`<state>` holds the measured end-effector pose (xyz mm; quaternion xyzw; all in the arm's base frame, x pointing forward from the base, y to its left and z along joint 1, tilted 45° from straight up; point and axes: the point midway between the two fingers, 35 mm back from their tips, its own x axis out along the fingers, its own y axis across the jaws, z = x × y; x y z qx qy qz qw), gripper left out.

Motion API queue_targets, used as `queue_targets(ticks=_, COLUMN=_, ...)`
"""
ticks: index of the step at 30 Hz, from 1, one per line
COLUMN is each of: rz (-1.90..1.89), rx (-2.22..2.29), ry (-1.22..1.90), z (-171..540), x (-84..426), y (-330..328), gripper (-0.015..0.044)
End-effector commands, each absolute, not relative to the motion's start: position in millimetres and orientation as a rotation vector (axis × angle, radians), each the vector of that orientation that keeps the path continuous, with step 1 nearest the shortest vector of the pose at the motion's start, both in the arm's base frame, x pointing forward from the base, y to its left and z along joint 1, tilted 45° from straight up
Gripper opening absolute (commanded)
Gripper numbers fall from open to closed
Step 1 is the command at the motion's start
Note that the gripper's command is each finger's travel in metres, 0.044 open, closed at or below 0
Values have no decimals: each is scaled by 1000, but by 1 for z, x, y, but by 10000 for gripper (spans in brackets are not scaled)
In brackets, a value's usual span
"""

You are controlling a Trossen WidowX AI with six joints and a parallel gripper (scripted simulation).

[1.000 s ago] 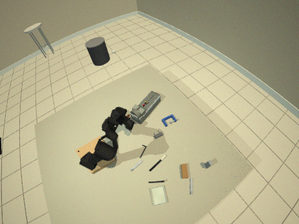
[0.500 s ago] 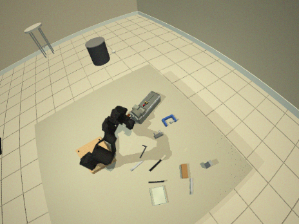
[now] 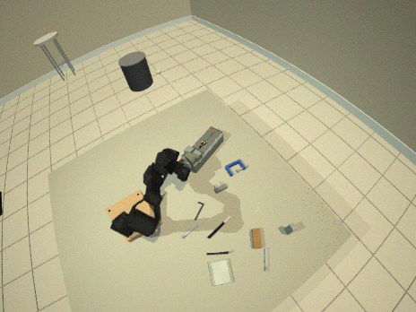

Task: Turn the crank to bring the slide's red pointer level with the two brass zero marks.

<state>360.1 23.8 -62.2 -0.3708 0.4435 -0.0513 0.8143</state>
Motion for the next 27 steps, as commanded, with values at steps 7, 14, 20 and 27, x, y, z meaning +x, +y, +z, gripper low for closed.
queue_targets(ticks=7, rz=-125, rx=-795, ry=938, z=-52, x=363, y=15, gripper=0)
queue_targets(ticks=14, rz=-125, rx=-795, ry=938, z=-51, x=364, y=12, gripper=0)
queue_targets(ticks=20, rz=-125, rx=-796, ry=938, z=-50, x=365, y=9, gripper=0)
queue_targets(ticks=27, rz=-125, rx=-796, ry=938, z=-49, x=365, y=6, gripper=0)
